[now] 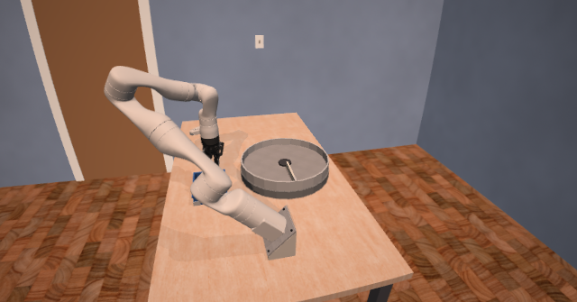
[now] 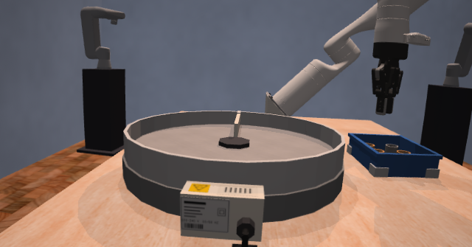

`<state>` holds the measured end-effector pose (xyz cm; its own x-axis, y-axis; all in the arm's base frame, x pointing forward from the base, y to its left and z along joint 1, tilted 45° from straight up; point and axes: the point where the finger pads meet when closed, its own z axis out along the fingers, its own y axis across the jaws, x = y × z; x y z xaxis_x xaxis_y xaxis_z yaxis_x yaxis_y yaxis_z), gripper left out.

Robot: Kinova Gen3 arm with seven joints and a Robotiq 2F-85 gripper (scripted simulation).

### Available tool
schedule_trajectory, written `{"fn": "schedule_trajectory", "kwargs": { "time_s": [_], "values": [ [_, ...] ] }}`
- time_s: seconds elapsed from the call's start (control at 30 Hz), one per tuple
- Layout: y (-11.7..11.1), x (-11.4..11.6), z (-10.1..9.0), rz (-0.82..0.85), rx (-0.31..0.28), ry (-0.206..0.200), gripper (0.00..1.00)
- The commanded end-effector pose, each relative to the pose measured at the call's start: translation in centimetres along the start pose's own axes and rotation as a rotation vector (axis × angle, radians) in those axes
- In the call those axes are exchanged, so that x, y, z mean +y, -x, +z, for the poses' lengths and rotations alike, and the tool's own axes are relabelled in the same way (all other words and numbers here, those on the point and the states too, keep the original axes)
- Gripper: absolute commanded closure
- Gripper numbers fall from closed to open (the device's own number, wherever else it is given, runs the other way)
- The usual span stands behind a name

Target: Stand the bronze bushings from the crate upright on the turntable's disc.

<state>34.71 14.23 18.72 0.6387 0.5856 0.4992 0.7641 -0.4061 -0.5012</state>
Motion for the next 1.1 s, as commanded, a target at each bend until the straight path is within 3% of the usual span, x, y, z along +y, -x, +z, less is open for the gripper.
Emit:
{"fn": "schedule_trajectory", "kwargs": {
  "time_s": [0.0,0.6,0.8,1.07],
  "values": [
    [0.0,0.0,-0.1,0.0,0.001,0.001,0.61],
    [0.0,0.0,0.2,0.0,0.001,0.001,0.61],
    [0.0,0.0,1.3,0.0,0.001,0.001,0.61],
    [-0.1,0.1,5.0,0.0,0.001,0.001,0.61]
  ]
}}
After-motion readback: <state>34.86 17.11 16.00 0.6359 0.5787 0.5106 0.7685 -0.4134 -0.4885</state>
